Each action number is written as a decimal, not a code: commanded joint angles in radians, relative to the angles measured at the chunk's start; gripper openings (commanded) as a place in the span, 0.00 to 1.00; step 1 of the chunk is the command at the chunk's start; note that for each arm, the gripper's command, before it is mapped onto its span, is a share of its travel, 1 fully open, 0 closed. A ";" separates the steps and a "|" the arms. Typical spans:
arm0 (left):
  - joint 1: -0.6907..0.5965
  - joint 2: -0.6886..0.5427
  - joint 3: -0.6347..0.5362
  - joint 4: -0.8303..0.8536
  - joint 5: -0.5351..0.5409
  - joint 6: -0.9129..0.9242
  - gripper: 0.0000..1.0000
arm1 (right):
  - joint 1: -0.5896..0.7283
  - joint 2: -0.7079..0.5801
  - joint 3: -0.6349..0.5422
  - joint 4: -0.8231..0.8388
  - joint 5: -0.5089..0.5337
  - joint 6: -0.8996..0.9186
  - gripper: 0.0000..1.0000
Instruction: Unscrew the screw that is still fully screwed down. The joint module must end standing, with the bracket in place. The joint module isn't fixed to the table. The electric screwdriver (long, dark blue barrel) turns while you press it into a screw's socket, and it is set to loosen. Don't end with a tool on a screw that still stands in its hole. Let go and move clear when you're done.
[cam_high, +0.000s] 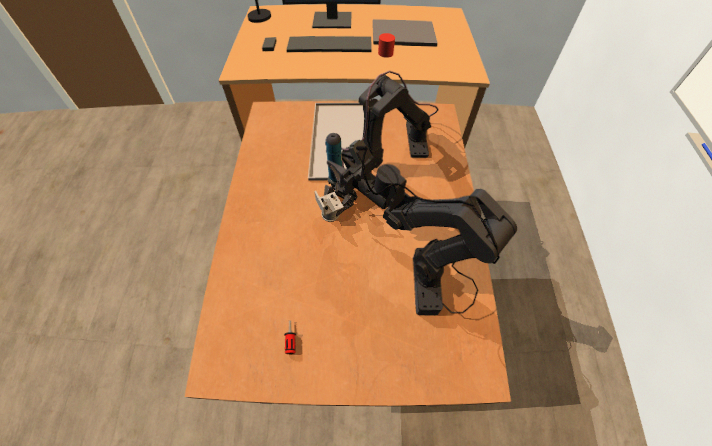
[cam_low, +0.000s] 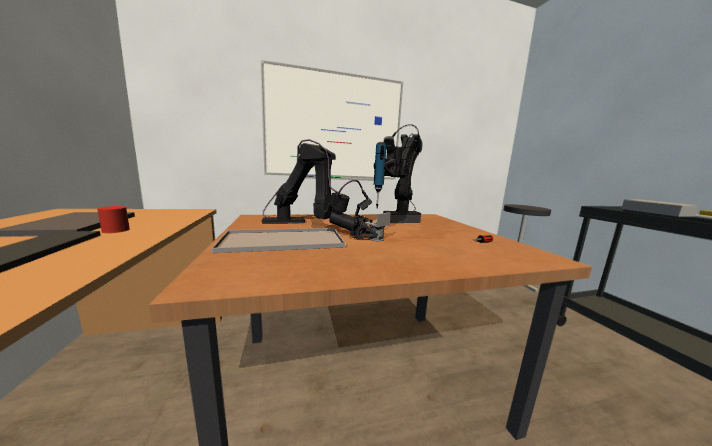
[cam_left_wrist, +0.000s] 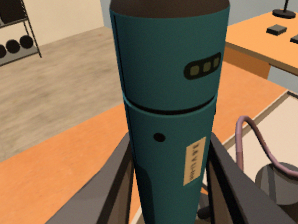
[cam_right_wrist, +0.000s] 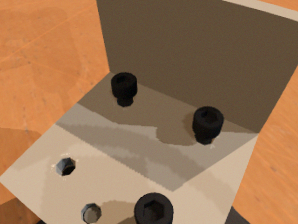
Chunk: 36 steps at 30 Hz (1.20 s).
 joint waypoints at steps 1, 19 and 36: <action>-0.004 -0.023 0.066 0.077 -0.004 0.005 0.42 | 0.006 0.011 -0.016 -0.020 -0.007 0.008 0.59; -0.008 -0.074 0.048 0.063 -0.008 0.005 0.42 | 0.006 0.011 -0.016 -0.020 -0.007 0.008 0.59; -0.012 -0.148 0.000 0.016 -0.011 0.006 0.42 | 0.006 0.011 -0.016 -0.020 -0.007 0.008 0.59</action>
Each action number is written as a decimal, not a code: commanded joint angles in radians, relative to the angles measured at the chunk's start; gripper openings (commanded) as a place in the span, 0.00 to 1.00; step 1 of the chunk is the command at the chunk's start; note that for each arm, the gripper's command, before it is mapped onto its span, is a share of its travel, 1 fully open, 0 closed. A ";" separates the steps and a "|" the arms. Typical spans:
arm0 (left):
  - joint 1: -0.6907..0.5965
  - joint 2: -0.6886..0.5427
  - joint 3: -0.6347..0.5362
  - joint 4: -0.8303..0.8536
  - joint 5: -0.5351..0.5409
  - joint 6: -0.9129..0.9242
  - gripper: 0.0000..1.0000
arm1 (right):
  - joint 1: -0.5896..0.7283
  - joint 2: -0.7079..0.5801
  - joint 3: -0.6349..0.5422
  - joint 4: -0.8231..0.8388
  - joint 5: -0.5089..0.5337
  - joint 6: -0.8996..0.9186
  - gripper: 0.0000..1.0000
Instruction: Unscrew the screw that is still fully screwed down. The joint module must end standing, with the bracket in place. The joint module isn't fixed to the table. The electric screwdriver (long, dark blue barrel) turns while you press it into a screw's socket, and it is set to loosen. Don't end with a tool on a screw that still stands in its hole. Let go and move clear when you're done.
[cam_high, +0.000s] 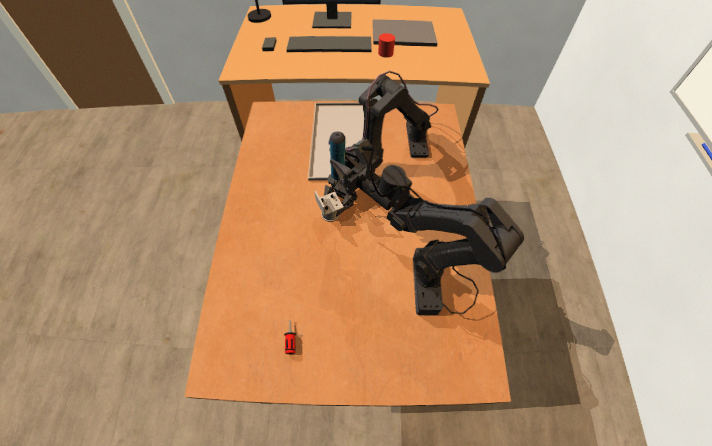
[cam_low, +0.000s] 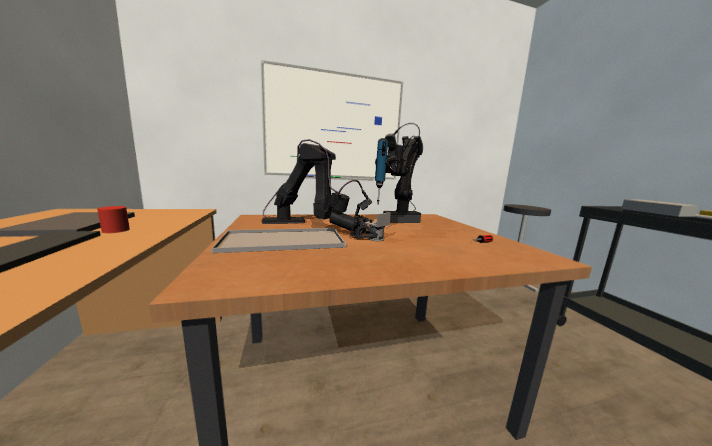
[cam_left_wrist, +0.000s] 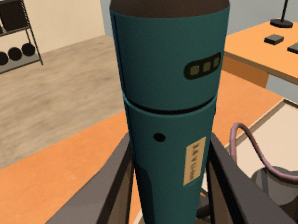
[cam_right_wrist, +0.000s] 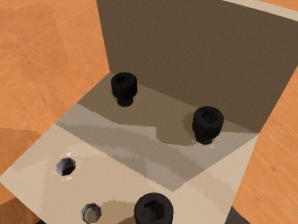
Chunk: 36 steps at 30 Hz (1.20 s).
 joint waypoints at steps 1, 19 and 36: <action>-0.011 -0.063 0.024 0.059 -0.009 0.005 0.42 | 0.006 0.011 -0.016 -0.020 -0.007 0.008 0.59; -0.014 -0.164 -0.031 -0.009 -0.012 0.006 0.42 | 0.006 0.011 -0.016 -0.020 -0.007 0.008 0.59; -0.018 -0.269 -0.061 -0.086 -0.016 0.007 0.42 | 0.006 0.011 -0.016 -0.020 -0.007 0.008 0.59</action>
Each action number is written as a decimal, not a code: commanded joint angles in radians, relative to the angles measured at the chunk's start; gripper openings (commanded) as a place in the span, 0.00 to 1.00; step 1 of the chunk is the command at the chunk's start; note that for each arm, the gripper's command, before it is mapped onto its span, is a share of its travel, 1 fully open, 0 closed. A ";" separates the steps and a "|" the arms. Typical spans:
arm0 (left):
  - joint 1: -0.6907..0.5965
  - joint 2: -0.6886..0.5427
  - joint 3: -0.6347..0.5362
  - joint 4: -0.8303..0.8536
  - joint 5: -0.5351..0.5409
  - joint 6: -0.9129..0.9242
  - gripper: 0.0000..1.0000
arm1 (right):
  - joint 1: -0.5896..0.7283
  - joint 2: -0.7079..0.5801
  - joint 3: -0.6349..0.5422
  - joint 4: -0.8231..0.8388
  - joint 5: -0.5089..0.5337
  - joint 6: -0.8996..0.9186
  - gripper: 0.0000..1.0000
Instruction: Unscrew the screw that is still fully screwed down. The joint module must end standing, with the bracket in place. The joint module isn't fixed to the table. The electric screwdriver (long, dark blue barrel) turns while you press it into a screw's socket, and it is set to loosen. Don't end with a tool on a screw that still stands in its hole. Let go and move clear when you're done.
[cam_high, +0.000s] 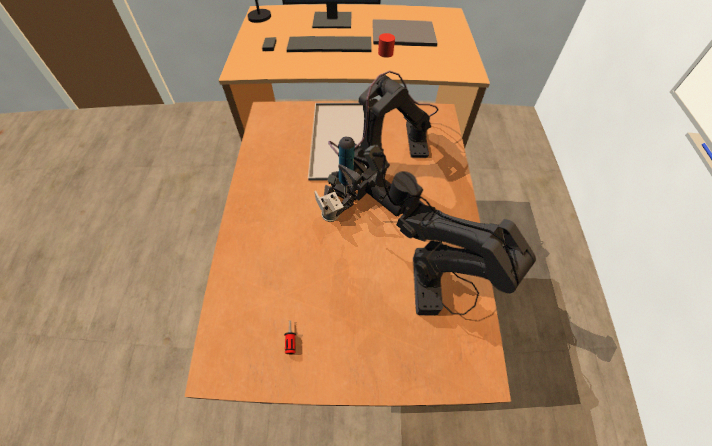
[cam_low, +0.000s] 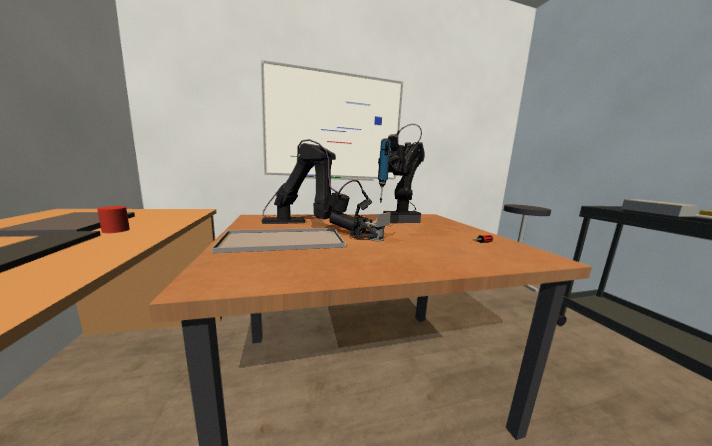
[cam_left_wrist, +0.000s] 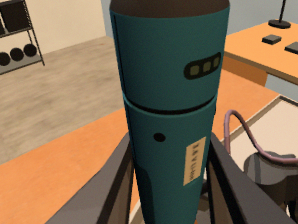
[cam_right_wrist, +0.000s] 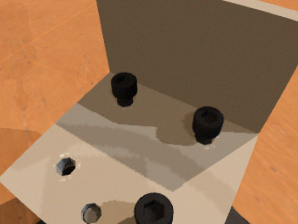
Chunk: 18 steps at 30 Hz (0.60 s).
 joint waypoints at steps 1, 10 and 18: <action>-0.012 -0.061 0.008 0.053 -0.008 0.006 0.42 | 0.006 0.011 -0.016 -0.020 -0.007 0.008 0.59; -0.012 -0.104 0.002 0.018 -0.010 0.006 0.42 | 0.006 0.011 -0.016 -0.020 -0.007 0.008 0.59; -0.016 -0.174 -0.018 -0.038 -0.012 0.007 0.42 | 0.006 0.011 -0.016 -0.020 -0.007 0.008 0.59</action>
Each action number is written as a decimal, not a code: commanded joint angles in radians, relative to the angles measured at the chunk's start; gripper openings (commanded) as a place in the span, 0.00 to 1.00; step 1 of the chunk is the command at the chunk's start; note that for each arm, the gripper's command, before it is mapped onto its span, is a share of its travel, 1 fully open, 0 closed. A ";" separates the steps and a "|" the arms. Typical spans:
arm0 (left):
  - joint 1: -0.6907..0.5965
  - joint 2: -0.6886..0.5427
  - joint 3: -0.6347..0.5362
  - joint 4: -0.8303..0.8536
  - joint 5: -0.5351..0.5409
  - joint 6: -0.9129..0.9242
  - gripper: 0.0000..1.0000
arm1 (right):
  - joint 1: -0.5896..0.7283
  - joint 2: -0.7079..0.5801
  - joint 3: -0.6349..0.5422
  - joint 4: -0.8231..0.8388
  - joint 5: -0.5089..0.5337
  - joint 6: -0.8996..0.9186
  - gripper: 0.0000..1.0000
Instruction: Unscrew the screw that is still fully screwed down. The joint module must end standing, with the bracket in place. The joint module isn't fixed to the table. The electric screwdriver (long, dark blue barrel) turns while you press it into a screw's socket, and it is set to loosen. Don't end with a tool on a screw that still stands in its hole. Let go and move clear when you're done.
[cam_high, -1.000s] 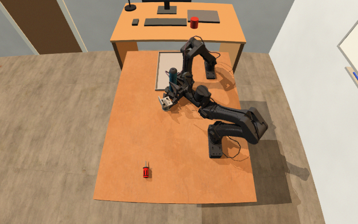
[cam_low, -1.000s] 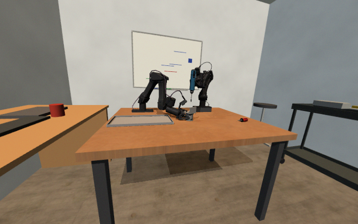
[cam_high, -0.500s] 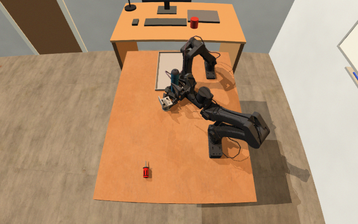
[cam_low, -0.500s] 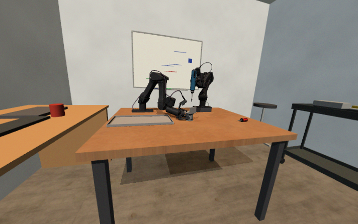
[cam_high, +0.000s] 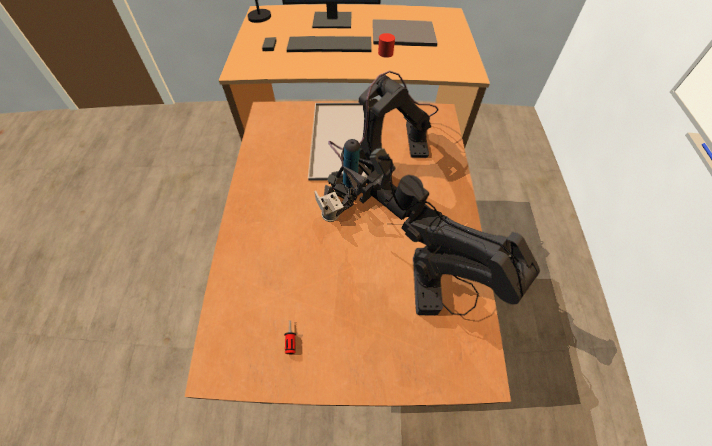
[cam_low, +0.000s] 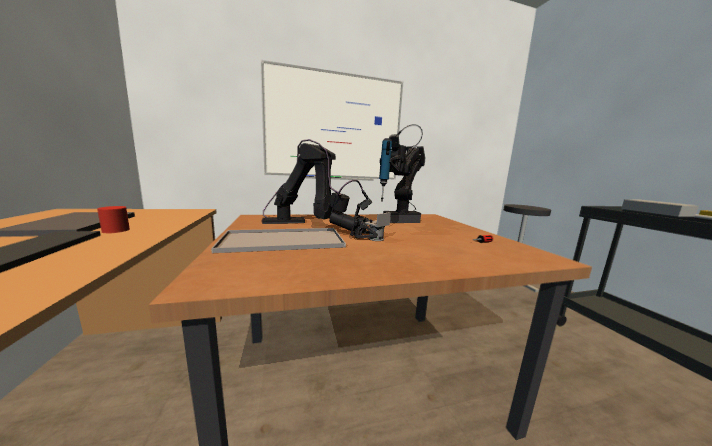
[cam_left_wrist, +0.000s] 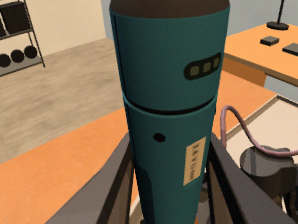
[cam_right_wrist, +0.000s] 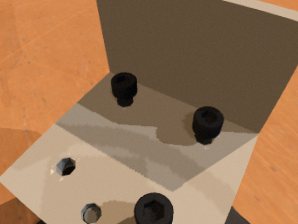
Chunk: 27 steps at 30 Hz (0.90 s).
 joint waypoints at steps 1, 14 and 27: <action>-0.011 -0.061 0.019 0.043 -0.010 0.006 0.42 | 0.006 0.011 -0.016 -0.020 -0.007 0.008 0.59; -0.013 -0.110 0.019 0.000 -0.011 0.006 0.42 | 0.006 0.011 -0.016 -0.020 -0.007 0.008 0.59; -0.010 -0.133 -0.012 -0.024 -0.010 0.005 0.42 | 0.006 0.011 -0.016 -0.020 -0.007 0.008 0.59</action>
